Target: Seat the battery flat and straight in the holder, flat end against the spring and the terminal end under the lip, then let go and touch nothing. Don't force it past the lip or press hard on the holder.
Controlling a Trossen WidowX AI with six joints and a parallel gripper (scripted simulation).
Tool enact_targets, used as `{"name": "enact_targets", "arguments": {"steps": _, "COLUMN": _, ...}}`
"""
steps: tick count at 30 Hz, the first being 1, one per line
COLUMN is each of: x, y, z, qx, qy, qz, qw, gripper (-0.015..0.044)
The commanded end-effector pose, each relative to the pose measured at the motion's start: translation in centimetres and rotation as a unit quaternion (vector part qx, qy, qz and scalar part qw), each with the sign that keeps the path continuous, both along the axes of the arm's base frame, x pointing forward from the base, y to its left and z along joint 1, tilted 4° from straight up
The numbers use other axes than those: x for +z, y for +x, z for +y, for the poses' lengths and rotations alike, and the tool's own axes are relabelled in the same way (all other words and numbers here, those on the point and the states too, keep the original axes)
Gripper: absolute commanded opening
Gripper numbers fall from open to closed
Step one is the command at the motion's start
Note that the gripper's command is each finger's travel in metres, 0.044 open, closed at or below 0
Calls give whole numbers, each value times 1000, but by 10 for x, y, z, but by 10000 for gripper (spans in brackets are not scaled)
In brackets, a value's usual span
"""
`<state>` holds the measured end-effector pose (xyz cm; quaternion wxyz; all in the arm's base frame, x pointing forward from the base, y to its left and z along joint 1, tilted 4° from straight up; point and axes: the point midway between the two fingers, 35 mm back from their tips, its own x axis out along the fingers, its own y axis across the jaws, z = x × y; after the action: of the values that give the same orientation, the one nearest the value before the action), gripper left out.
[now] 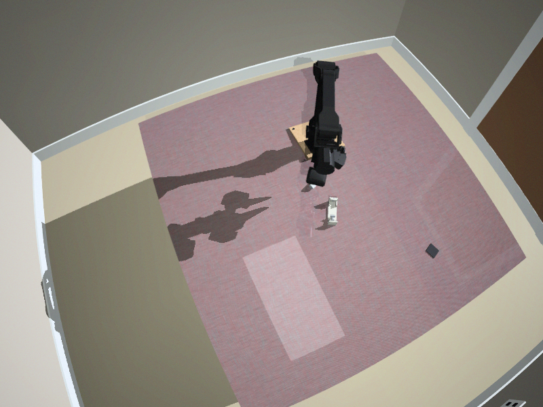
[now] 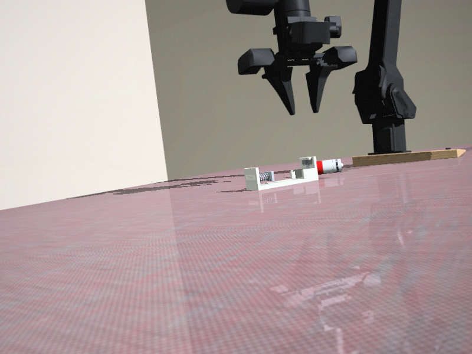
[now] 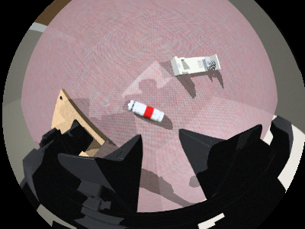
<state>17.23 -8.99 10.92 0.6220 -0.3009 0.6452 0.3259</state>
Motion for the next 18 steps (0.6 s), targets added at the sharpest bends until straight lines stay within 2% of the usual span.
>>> {"name": "enact_targets", "arguments": {"steps": 1, "x": -22, "y": -5, "z": 8, "qx": 239, "qy": 14, "qz": -2, "qw": 971, "gripper": 227}}
{"name": "enact_targets", "arguments": {"steps": 5, "x": -39, "y": -9, "z": 13, "qx": 435, "qy": 24, "qz": -7, "qw": 900, "gripper": 227}}
{"name": "enact_targets", "arguments": {"steps": 7, "x": -44, "y": -11, "z": 15, "qx": 496, "qy": 27, "qz": -8, "qw": 868, "gripper": 227}}
{"name": "enact_targets", "arguments": {"steps": 18, "x": -45, "y": -11, "z": 15, "qx": 503, "qy": 27, "qz": -9, "qw": 864, "gripper": 227}}
